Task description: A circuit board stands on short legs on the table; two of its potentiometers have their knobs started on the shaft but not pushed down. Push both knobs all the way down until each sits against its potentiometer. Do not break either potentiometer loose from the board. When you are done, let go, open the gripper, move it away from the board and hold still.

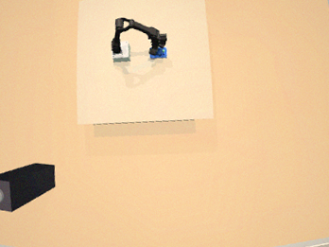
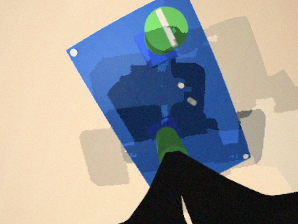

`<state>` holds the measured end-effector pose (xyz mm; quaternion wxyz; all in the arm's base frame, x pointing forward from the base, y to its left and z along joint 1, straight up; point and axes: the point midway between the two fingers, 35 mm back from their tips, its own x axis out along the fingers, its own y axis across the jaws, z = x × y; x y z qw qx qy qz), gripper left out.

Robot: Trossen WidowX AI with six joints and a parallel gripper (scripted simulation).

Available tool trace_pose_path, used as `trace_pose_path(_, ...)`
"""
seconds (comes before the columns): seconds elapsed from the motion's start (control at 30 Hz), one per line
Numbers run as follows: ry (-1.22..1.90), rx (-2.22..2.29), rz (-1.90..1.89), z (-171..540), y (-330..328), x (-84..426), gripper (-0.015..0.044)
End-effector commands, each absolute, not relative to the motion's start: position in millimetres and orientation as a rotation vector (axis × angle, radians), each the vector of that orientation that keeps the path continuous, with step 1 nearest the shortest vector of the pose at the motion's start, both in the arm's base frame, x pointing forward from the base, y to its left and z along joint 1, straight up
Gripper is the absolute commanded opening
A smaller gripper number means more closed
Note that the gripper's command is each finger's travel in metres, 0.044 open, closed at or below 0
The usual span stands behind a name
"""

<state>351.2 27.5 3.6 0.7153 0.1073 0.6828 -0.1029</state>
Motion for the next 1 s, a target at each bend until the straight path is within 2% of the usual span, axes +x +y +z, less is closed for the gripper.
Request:
trace_pose_path(0.0,1.524,0.231,-0.228,-13,27,353,0.0000)
trace_pose_path(0.97,1.524,0.231,-0.228,28,27,352,0.0000)
